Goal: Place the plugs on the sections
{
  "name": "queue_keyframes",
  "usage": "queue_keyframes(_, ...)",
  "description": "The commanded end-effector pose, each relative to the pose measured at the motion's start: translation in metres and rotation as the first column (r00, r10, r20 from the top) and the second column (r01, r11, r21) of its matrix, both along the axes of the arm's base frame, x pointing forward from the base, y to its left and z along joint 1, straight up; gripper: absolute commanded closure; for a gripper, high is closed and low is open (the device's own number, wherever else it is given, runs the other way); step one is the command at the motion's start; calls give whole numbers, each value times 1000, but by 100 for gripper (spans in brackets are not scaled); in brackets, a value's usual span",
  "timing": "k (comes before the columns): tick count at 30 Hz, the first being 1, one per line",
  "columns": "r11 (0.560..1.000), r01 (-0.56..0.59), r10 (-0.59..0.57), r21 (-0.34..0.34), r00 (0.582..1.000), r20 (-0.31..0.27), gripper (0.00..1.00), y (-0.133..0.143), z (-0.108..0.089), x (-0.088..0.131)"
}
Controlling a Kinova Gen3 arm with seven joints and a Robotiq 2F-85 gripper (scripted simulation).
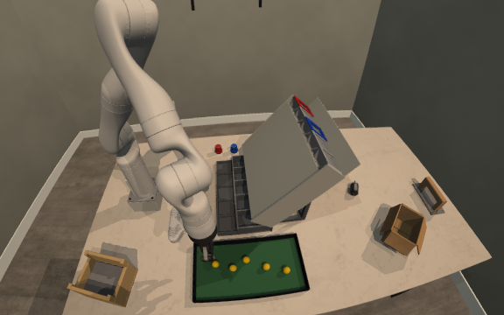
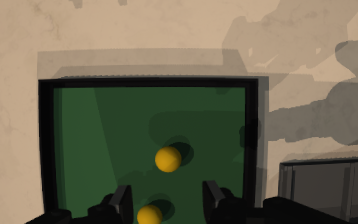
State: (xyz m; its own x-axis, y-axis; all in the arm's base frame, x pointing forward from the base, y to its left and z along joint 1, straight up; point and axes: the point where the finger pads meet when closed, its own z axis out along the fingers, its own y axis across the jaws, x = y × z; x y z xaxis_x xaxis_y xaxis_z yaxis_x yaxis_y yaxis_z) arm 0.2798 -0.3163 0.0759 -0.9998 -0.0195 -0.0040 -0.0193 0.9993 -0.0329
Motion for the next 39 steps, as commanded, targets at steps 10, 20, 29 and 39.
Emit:
queue_keyframes(10, 1000, -1, 1, 10, 1000, -10, 50, 1, -99, -2)
queue_keyframes(20, 1000, -7, 7, 8, 1000, -7, 50, 0, -99, -1)
queue_keyframes(29, 1000, -7, 7, 8, 1000, -7, 50, 0, -99, -1)
queue_keyframes(39, 1000, -1, 2, 13, 1000, -11, 50, 1, -98, -1)
